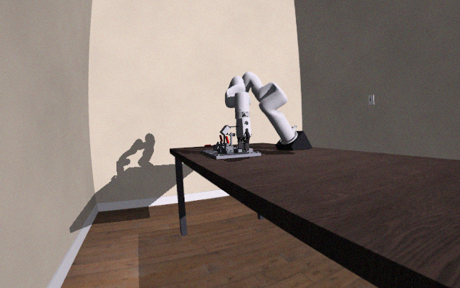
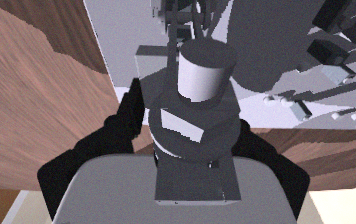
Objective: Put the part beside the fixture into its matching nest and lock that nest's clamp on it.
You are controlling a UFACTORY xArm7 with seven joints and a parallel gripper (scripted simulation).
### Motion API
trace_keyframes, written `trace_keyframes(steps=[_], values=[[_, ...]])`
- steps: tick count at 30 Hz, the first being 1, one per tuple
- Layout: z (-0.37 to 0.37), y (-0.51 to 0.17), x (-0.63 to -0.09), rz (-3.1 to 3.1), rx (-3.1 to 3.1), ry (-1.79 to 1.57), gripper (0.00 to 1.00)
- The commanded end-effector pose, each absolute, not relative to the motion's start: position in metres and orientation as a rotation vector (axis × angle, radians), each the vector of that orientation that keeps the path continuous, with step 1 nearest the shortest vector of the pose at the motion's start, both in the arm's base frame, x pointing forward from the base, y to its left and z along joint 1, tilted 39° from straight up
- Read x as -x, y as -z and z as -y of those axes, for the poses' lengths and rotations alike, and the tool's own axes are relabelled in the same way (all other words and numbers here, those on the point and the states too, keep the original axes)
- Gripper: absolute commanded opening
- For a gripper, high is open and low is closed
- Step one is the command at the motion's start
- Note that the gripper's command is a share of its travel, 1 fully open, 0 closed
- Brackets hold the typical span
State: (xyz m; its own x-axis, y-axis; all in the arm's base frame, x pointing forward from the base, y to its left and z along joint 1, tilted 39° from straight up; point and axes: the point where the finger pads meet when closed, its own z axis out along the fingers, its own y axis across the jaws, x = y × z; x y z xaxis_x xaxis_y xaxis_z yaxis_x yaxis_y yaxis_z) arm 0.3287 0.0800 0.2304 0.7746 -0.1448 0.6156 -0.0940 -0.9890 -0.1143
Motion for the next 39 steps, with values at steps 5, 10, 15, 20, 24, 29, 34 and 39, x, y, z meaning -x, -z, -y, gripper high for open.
trace_keyframes(steps=[5,10,15,20,24,29,34,39], values=[[-0.0801,-0.2315,-0.329,-0.195,2.885,1.014,0.0],[-0.0801,-0.2315,-0.329,-0.195,2.885,1.014,1.0],[-0.0801,-0.2315,-0.329,-0.195,2.885,1.014,1.0],[-0.0801,-0.2315,-0.329,-0.195,2.885,1.014,1.0],[-0.0801,-0.2315,-0.329,-0.195,2.885,1.014,1.0],[-0.0801,-0.2315,-0.329,-0.195,2.885,1.014,1.0],[-0.0801,-0.2315,-0.329,-0.195,2.885,1.014,1.0],[-0.0801,-0.2315,-0.329,-0.195,2.885,1.014,1.0]])
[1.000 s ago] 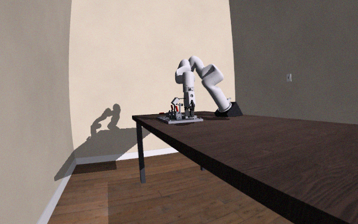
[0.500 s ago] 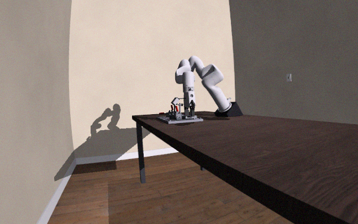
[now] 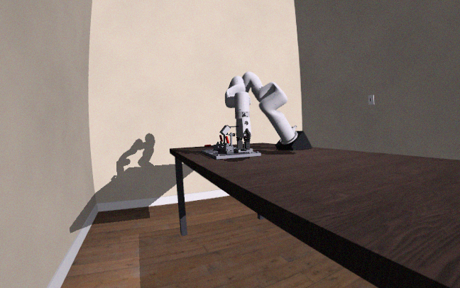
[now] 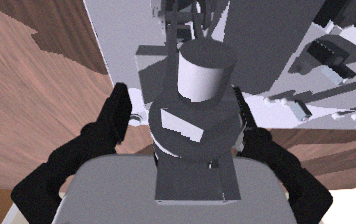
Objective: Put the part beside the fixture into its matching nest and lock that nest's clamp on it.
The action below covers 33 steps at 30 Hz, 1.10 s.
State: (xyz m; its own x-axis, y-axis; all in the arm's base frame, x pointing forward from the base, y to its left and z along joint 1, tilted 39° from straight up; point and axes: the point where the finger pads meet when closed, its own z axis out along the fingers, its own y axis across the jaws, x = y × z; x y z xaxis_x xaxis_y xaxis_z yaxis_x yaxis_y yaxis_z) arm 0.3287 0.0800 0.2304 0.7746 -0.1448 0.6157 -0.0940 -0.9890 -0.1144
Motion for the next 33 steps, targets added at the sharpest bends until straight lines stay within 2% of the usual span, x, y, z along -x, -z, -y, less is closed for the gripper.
trace_keyframes(steps=[1,33], values=[[-0.08,-0.231,-0.329,-0.195,2.885,1.014,1.0],[-0.078,-0.278,-0.291,-0.195,2.885,1.014,1.0]])
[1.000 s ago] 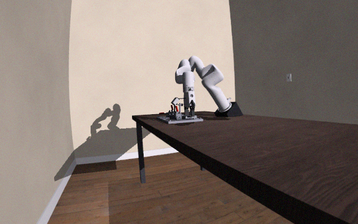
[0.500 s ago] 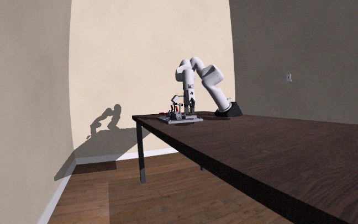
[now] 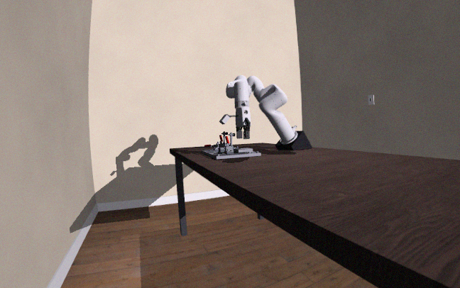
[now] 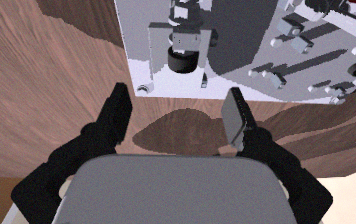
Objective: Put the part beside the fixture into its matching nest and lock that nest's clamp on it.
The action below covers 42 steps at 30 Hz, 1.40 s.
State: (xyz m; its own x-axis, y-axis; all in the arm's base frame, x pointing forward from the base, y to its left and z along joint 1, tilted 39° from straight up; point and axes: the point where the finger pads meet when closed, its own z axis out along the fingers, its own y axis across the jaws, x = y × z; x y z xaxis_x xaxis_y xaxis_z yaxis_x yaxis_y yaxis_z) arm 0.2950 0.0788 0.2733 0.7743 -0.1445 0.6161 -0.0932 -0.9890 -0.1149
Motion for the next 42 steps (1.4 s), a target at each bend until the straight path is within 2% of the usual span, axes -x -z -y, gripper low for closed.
trace_keyframes(steps=[1,15,16,42], values=[[-0.078,-0.278,-0.291,-0.195,2.885,1.014,1.0],[-0.078,-0.278,-0.291,-0.195,2.885,1.014,1.0],[-0.078,-0.278,-0.291,-0.195,2.885,1.014,0.47],[-0.075,-0.365,-0.221,-0.195,2.885,1.014,0.47]])
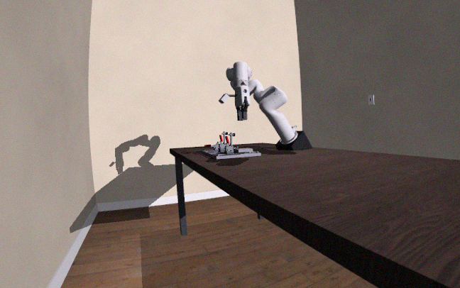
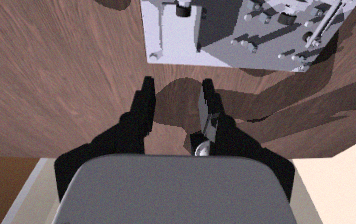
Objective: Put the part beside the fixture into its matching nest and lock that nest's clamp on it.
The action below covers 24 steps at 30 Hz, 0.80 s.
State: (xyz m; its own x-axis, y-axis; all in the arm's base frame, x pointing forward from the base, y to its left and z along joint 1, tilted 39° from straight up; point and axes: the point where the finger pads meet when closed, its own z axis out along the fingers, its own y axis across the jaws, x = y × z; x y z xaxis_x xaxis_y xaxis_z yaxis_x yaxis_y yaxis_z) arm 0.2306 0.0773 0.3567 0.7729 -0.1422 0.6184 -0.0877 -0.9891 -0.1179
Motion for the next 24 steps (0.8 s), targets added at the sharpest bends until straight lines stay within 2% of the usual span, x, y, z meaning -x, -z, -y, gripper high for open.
trace_keyframes(steps=[1,24], values=[[-0.075,-0.365,-0.221,-0.195,2.885,1.014,0.47],[-0.066,-0.4,-0.265,-0.195,2.885,1.014,0.47]])
